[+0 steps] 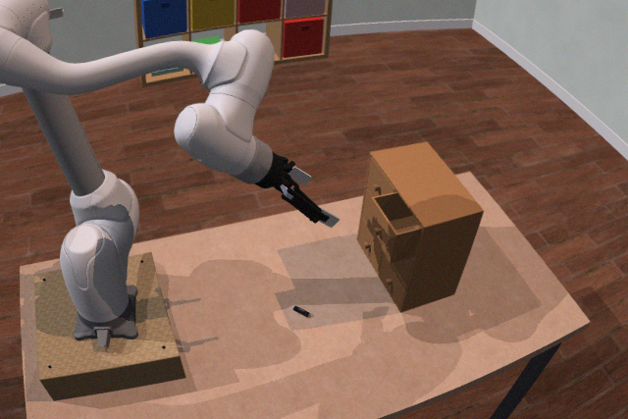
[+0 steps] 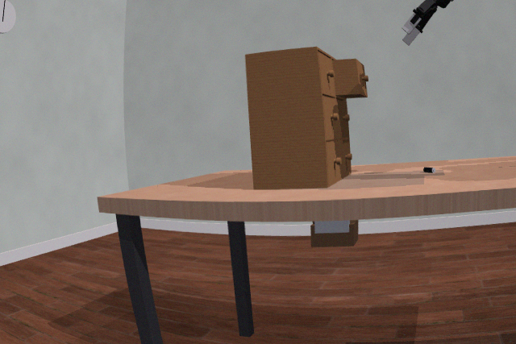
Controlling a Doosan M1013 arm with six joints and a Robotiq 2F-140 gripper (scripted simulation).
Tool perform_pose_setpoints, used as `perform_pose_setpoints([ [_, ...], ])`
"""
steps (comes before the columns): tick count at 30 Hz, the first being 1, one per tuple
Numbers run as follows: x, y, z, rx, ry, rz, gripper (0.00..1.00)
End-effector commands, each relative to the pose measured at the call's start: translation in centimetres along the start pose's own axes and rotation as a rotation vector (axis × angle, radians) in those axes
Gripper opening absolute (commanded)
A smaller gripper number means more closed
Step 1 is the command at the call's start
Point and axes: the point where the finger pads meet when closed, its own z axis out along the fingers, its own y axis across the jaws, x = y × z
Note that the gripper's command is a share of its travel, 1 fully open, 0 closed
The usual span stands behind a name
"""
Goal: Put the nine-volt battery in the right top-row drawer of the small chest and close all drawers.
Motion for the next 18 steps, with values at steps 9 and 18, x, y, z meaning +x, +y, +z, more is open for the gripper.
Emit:
perform_pose_setpoints([
  [9, 1.38, -0.65, -0.7, -0.054, -0.504, 0.035, 1.0],
  [18, 1.8, -0.67, -1.11, -0.059, -0.716, 0.043, 1.0],
])
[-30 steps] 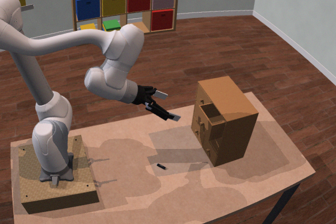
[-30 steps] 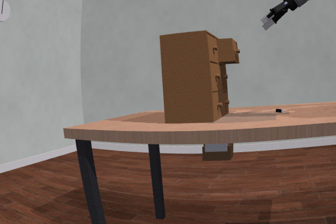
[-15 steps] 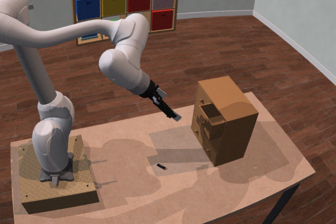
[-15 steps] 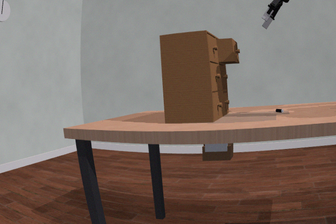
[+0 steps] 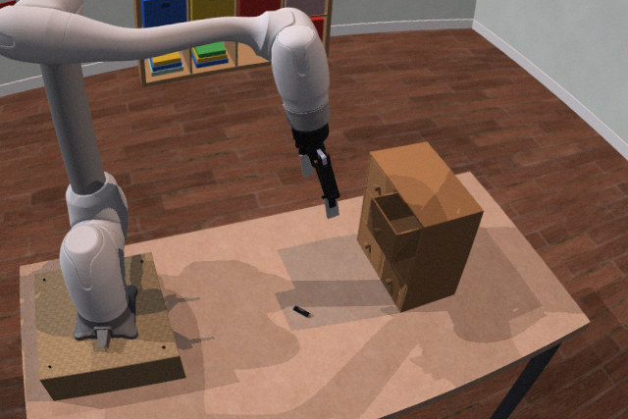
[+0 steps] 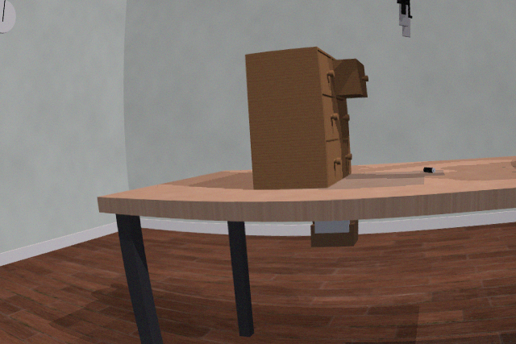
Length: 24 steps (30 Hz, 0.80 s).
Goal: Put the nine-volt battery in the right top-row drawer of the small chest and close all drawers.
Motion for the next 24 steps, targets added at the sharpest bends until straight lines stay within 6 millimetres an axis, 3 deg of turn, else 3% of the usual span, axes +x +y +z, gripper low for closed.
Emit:
perform_pose_setpoints([
  [1, 0.13, -0.41, -0.02, -0.007, -0.119, 0.005, 1.0],
  [24, 0.17, -0.41, -0.24, -0.007, -0.188, 0.005, 1.0],
])
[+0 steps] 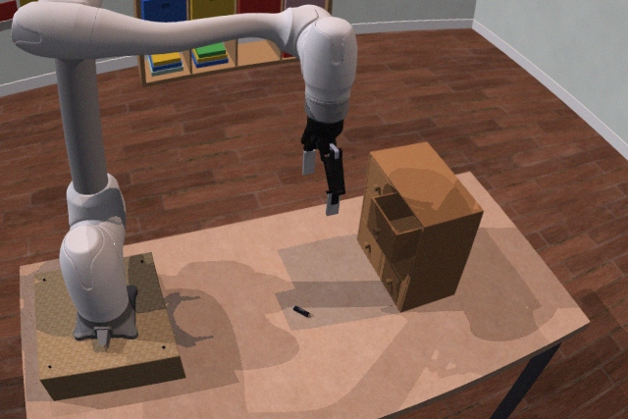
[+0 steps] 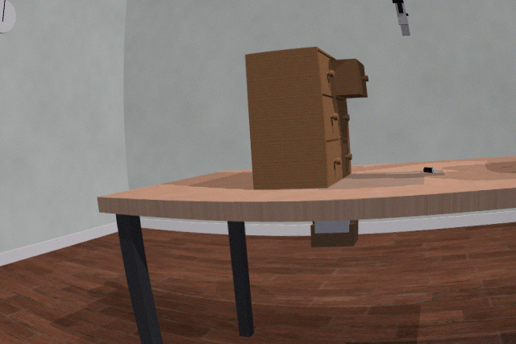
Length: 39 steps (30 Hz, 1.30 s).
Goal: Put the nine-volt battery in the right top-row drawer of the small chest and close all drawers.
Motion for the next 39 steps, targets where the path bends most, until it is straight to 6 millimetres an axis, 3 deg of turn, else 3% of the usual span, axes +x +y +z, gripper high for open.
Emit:
perform_pose_setpoints([
  [1, 0.0, 0.0, 0.0, 0.0, 0.0, 0.0, 1.0],
  [8, -0.1, 0.0, 0.0, 0.0, 0.0, 0.0, 1.0],
  [10, -2.0, 0.8, 0.2, 0.0, 0.0, 0.0, 1.0],
  [12, -5.8, 2.2, 0.8, 0.0, 0.0, 0.0, 1.0],
  [14, -5.8, 2.2, 0.8, 0.0, 0.0, 0.0, 1.0],
  [16, -8.9, 3.0, 1.3, 0.0, 0.0, 0.0, 1.0],
  [17, -9.5, 3.2, 1.5, 0.0, 0.0, 0.0, 1.0],
  [31, -9.4, 3.2, 1.8, 0.0, 0.029, 0.0, 1.0],
  [39, -8.5, 3.2, 2.6, 0.0, 0.128, 0.0, 1.0],
])
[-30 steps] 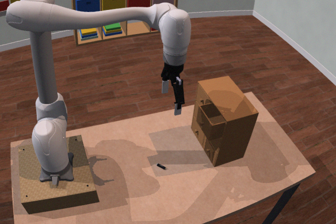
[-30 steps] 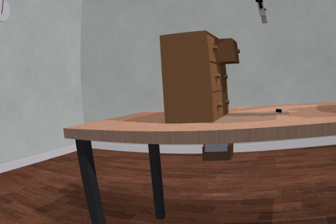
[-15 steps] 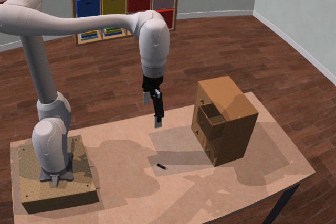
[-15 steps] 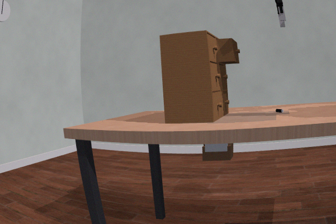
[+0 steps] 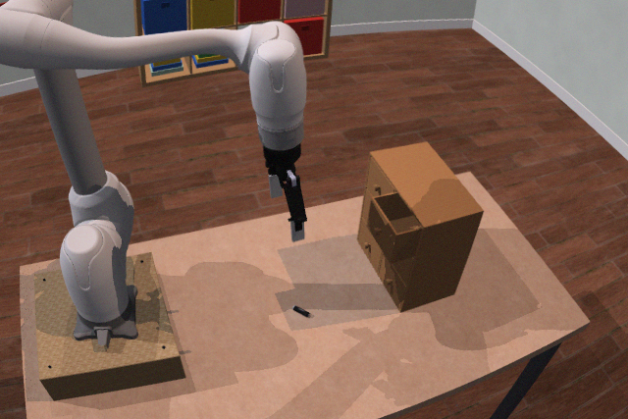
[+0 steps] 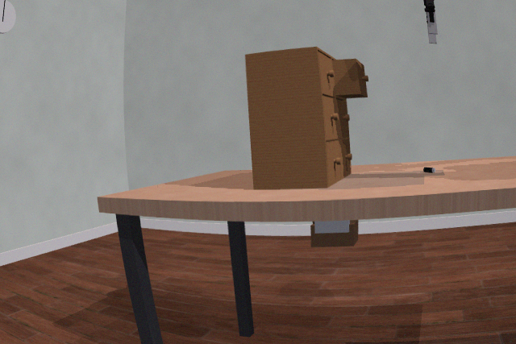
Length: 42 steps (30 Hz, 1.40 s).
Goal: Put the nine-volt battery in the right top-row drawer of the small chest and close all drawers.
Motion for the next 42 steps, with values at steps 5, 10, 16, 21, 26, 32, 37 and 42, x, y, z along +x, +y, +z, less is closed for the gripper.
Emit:
perform_pose_setpoints([
  [5, 1.1, 0.0, 1.3, 0.001, 0.15, 0.0, 1.0],
  [10, 1.7, 0.0, 2.0, 0.001, 0.227, 0.0, 1.0],
  [16, 3.1, 0.0, 3.6, 0.001, 0.41, 0.0, 1.0],
  [21, 4.4, 0.0, 5.0, 0.002, 0.571, -0.001, 1.0],
  [26, 4.9, 0.0, 5.7, 0.002, 0.64, -0.001, 1.0],
  [32, 5.6, -0.1, 6.5, 0.002, 0.735, -0.001, 1.0],
  [37, 6.1, 0.0, 7.0, 0.002, 0.793, -0.001, 1.0],
  [42, 6.4, -0.1, 7.4, 0.003, 0.832, -0.001, 1.0],
])
